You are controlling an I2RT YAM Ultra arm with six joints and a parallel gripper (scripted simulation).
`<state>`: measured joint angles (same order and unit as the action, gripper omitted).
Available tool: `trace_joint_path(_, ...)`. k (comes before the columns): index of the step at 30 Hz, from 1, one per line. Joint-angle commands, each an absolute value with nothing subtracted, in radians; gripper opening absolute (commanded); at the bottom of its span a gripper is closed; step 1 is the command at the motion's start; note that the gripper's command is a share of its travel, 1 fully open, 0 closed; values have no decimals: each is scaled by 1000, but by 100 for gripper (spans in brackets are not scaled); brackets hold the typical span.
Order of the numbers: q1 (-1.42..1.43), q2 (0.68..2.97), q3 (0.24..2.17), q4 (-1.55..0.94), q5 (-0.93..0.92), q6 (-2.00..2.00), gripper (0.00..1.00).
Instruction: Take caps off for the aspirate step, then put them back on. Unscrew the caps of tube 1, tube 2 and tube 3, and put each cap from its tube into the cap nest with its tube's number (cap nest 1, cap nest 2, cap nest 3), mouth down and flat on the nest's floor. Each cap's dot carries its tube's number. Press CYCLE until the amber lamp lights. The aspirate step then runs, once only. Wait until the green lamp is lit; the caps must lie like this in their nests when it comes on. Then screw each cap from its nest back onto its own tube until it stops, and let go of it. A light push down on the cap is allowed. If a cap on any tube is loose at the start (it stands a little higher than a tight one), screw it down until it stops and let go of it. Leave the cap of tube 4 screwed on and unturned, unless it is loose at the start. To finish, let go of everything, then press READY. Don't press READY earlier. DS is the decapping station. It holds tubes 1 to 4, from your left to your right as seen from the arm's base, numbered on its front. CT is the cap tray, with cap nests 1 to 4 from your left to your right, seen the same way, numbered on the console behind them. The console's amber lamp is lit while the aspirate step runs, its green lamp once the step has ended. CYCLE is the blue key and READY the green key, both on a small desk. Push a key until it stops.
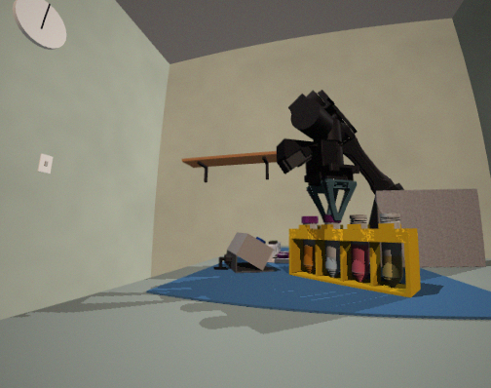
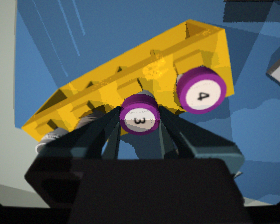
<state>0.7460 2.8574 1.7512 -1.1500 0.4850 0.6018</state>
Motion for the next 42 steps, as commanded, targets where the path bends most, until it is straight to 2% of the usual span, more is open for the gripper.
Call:
trace_joint_path(1, 751, 2851, 1756, -1150, 494, 342, 0)
trace_joint_path(42, 752, 2851, 1759, -1154, 493, -1407, 0)
